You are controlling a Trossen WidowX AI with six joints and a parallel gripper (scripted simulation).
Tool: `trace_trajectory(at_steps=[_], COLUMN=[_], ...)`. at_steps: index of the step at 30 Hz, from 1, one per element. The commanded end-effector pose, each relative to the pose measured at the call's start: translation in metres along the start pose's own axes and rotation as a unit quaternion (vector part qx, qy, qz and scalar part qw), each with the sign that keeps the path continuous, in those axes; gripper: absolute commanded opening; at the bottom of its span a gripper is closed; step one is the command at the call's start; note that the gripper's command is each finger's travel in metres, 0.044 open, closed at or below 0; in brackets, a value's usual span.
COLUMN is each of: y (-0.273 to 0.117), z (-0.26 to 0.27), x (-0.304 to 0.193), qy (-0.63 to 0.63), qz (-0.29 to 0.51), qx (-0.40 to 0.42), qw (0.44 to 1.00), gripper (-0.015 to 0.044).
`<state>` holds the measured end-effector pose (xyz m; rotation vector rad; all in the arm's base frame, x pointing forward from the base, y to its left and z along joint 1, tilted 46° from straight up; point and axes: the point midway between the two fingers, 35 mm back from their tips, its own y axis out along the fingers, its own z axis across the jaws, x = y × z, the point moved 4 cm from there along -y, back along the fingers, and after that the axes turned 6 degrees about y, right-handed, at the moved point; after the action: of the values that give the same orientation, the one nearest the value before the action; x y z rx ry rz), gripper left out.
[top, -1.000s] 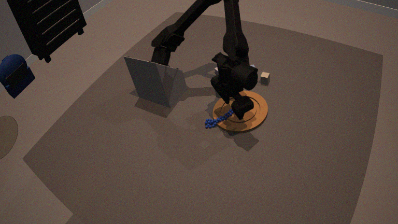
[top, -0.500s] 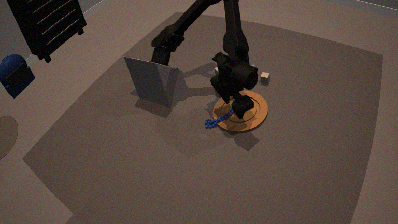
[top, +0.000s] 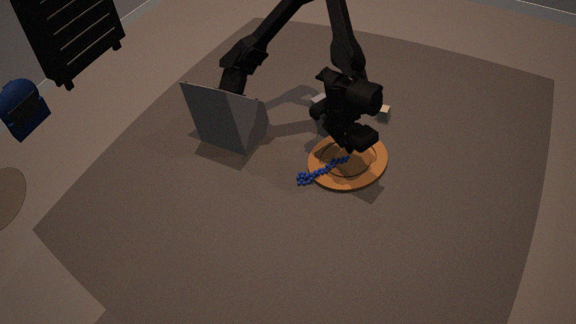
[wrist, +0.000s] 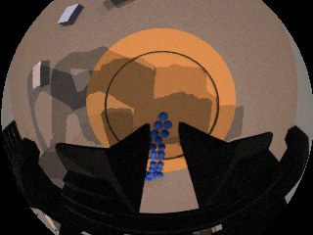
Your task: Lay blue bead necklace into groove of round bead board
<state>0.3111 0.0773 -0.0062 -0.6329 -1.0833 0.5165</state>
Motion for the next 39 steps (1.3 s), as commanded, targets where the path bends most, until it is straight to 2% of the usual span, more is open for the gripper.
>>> trace_trajectory(at_steps=[1, 22, 27, 39], y=[-0.002, 0.028, 0.026, 0.026], z=[-0.001, 0.001, 0.000, 0.000], x=[0.000, 0.000, 0.001, 0.001], qy=[0.000, 0.001, -0.001, -0.001], qz=[-0.001, -0.003, -0.001, -0.001], qx=[-0.003, 0.000, -0.001, -0.001], qw=[1.000, 1.000, 1.000, 1.000], gripper=[0.0120, 0.0120, 0.0000, 0.0000])
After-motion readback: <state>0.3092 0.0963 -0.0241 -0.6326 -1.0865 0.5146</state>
